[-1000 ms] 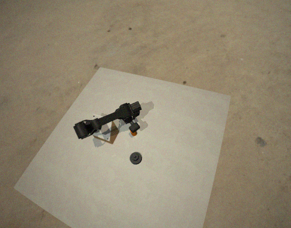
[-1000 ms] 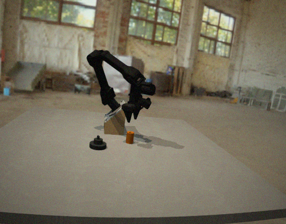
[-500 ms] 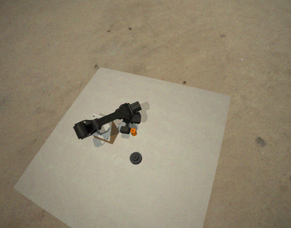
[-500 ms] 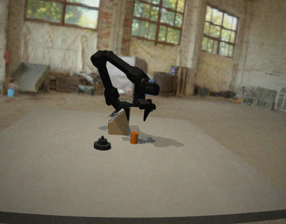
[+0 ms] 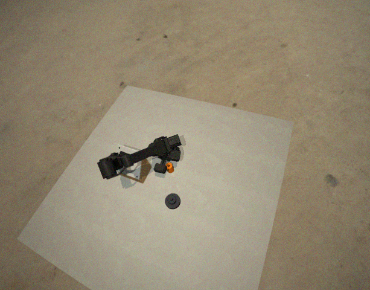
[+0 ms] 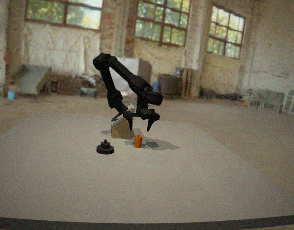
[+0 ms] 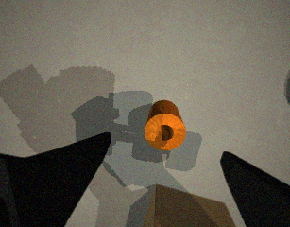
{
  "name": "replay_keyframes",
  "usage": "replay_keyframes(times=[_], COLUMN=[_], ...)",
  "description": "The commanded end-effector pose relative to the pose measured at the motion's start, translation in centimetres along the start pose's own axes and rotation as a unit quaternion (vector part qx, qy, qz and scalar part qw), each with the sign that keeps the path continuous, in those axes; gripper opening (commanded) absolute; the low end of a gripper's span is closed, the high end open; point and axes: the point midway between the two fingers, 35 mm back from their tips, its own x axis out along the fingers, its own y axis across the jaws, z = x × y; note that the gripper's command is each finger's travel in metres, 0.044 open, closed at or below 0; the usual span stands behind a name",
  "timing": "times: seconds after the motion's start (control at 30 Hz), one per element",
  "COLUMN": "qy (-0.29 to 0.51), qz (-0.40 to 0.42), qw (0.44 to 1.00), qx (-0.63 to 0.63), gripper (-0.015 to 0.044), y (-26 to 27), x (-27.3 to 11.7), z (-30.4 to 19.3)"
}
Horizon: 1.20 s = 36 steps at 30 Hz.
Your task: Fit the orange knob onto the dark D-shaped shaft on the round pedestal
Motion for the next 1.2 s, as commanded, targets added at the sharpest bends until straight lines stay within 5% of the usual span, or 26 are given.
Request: replay_keyframes(times=[0.0,1.17], qy=[0.004,0.004], qz=[-0.004,-0.004], qw=[1.0,1.0], qx=[-0.002,-0.003], gripper=[0.044,0.044], y=[-0.2,-0.1], x=[1.2,6.4], z=[-0.2,0.0])
